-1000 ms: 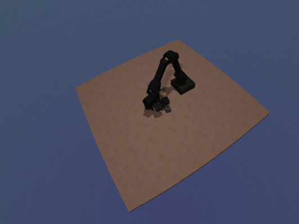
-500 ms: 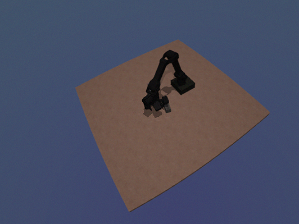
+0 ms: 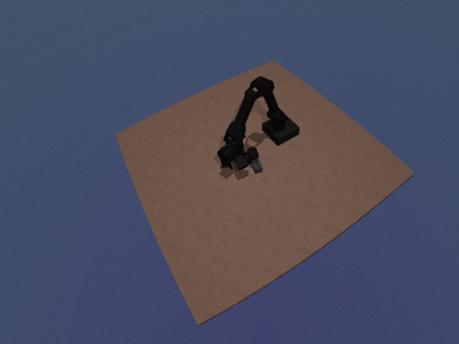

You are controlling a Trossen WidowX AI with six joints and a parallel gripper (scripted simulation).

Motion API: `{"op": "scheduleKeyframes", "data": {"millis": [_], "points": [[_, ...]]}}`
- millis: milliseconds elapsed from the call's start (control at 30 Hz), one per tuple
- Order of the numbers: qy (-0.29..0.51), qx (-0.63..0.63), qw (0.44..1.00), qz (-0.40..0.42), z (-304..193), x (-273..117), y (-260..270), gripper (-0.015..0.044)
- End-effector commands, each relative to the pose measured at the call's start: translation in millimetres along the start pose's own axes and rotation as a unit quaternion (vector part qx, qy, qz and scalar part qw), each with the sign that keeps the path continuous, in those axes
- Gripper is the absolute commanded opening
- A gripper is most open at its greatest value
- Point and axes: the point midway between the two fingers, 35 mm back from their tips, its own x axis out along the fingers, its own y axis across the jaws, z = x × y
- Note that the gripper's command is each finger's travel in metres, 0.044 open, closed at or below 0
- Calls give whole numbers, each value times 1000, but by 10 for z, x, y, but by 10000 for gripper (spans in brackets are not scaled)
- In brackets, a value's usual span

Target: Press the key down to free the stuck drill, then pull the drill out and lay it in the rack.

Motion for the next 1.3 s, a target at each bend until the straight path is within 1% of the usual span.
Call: {"op": "scheduleKeyframes", "data": {"millis": [0, 633, 1100, 1267], "points": [[1, -1, 1000, 2, -24, 15, 16, 440], [1, -1, 1000, 2, -60, 34, 36, 440], [0, 0, 1000, 0, -44, 20, 15, 72], [0, 0, 1000, 0, -44, 20, 15, 39]]}}
